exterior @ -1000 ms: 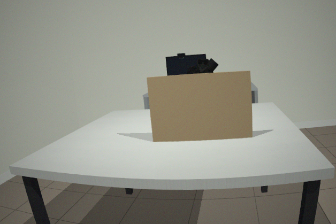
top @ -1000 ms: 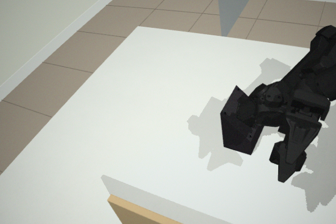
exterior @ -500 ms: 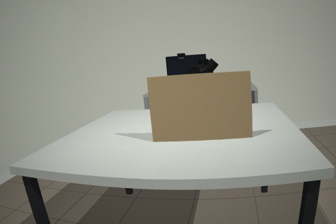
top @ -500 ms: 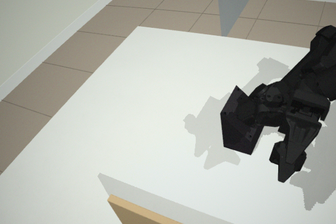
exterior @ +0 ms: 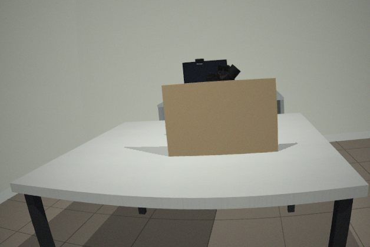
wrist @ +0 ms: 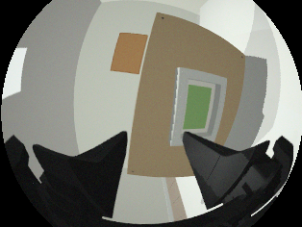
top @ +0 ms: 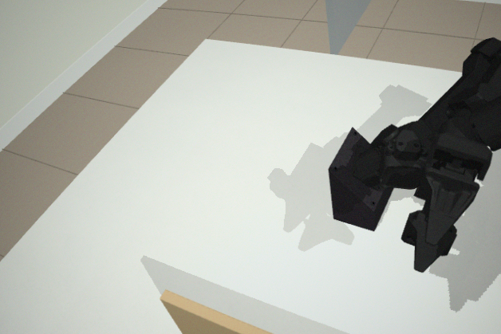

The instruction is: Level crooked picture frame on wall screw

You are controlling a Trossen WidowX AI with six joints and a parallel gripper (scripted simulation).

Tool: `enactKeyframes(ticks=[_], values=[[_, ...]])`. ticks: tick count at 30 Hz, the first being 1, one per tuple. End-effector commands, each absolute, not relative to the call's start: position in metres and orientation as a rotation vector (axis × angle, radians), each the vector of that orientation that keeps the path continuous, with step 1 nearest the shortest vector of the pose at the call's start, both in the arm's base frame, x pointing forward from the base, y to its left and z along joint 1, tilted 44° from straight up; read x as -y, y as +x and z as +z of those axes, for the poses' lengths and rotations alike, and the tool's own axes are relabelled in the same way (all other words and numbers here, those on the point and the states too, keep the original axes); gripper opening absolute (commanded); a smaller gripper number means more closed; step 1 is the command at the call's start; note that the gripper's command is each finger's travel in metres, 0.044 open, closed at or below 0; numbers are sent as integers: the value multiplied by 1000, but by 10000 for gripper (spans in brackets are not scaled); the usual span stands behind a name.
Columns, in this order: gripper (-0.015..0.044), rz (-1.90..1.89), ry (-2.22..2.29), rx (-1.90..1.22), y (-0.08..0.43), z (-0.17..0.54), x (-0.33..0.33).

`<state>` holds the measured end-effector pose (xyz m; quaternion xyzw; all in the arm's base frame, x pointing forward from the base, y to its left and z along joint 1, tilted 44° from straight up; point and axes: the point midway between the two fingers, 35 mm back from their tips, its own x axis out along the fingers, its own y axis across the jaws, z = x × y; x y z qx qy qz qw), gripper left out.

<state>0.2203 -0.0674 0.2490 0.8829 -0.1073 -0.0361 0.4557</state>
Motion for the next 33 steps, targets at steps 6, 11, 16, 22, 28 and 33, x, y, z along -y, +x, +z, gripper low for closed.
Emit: enactKeyframes(ticks=[6,11,16,22,28,33], values=[[260,-87,2183,259,221,248,67],[260,-87,2183,259,221,248,67],[260,-87,2178,265,224,243,63],[260,-82,2184,263,236,218,39],[260,-82,2187,261,237,207,28],[260,-82,2187,261,237,207,28]])
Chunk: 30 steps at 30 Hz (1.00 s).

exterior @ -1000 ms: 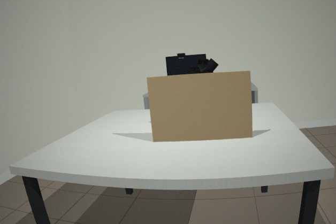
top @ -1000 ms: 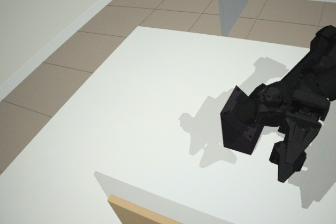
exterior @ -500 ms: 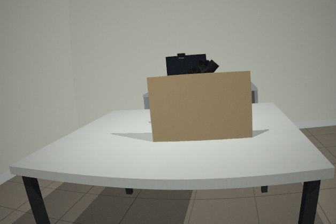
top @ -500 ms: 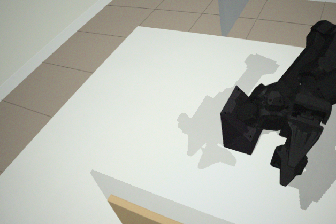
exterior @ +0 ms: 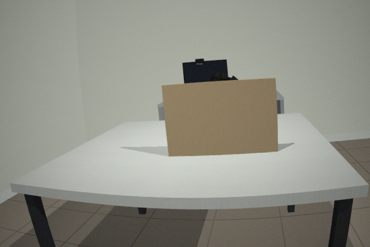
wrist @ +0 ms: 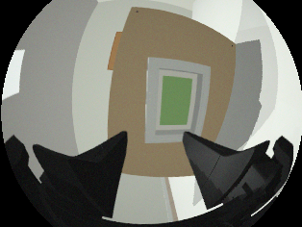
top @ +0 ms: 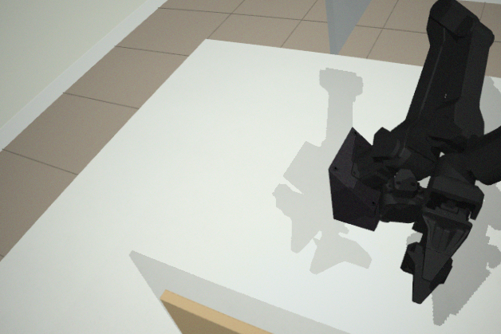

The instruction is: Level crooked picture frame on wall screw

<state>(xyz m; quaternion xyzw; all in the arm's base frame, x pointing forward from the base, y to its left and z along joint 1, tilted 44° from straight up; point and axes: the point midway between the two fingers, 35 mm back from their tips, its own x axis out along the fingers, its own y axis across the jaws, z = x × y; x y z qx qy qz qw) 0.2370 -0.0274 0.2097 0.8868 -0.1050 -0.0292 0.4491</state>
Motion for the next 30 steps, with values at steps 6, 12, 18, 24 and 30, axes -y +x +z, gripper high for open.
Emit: enactKeyframes(ticks=[6,12,18,24,30], values=[[260,-82,2187,261,237,203,32],[260,-82,2187,261,240,204,32],[260,-81,2186,262,263,211,36],[260,-79,2186,263,296,211,43],[260,-78,2185,263,316,206,49]])
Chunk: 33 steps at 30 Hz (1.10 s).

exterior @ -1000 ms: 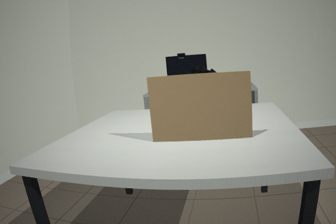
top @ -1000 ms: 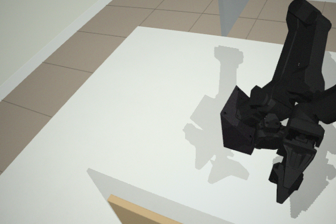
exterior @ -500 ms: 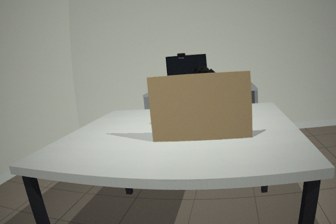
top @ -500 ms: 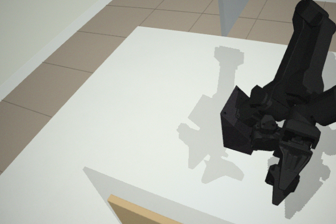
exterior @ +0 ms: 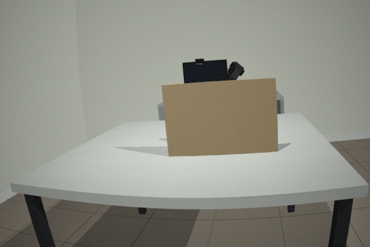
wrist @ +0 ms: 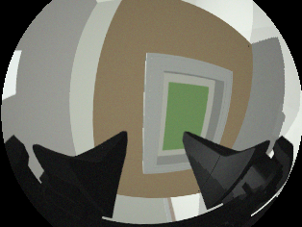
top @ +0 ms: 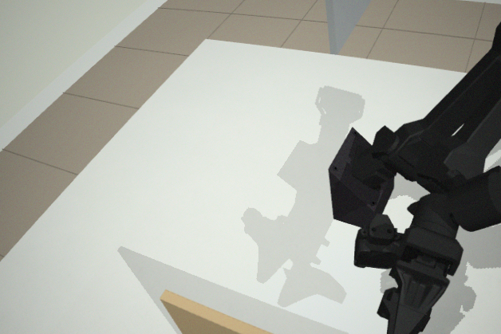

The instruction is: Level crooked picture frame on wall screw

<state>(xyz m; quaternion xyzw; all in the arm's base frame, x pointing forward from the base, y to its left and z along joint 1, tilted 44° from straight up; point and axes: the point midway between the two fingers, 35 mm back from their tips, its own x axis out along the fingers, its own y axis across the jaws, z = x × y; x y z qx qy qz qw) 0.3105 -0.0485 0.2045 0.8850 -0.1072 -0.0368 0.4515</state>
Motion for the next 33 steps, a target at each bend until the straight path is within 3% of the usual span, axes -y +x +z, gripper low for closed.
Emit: enactKeyframes(ticks=[1,33], values=[[260,-78,2185,263,316,206,49],[260,-76,2185,264,348,208,56]])
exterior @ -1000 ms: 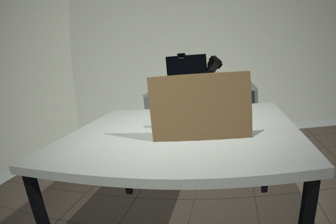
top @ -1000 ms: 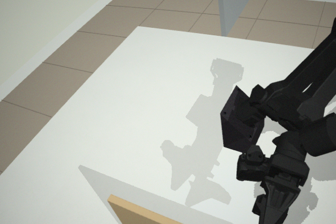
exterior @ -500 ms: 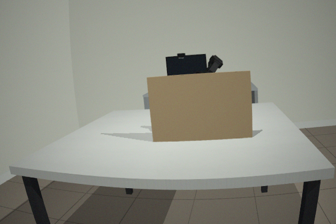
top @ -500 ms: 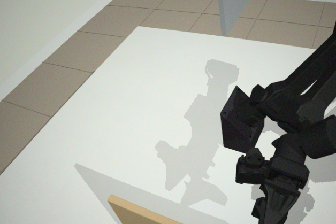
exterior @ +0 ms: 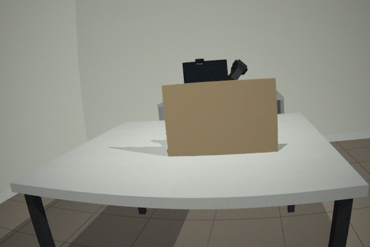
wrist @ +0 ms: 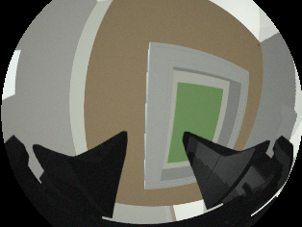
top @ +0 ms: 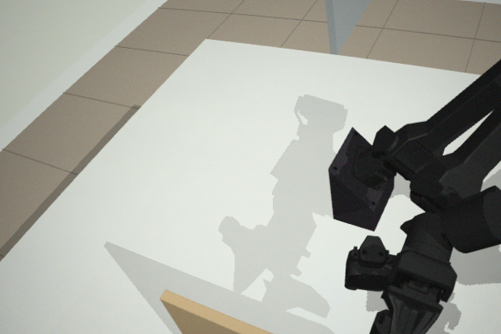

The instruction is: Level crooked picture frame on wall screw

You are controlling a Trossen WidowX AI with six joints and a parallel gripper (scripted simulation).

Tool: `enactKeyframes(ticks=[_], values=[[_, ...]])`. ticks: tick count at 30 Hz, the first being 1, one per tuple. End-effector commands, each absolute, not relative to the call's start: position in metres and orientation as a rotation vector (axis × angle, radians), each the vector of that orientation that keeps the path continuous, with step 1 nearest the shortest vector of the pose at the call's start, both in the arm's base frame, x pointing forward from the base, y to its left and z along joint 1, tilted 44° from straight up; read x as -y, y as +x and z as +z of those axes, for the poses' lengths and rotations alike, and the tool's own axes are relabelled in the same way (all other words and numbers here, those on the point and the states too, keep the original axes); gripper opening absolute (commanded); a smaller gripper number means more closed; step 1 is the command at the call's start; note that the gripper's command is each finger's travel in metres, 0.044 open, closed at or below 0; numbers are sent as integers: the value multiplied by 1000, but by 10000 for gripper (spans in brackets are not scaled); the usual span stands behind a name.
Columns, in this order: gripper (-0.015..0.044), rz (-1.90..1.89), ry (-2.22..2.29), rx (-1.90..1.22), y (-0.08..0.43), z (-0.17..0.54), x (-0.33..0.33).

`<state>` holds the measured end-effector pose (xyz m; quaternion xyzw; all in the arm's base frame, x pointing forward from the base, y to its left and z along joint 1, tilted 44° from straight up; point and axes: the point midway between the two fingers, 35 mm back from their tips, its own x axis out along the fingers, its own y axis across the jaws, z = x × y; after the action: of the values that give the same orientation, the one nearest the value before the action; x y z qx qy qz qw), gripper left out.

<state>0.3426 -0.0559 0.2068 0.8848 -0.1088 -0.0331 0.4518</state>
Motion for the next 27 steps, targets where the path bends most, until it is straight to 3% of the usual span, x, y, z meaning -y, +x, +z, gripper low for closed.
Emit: enactKeyframes(ticks=[1,27], values=[[260,-76,2185,264,349,208,56],[260,-76,2185,264,355,208,58]])
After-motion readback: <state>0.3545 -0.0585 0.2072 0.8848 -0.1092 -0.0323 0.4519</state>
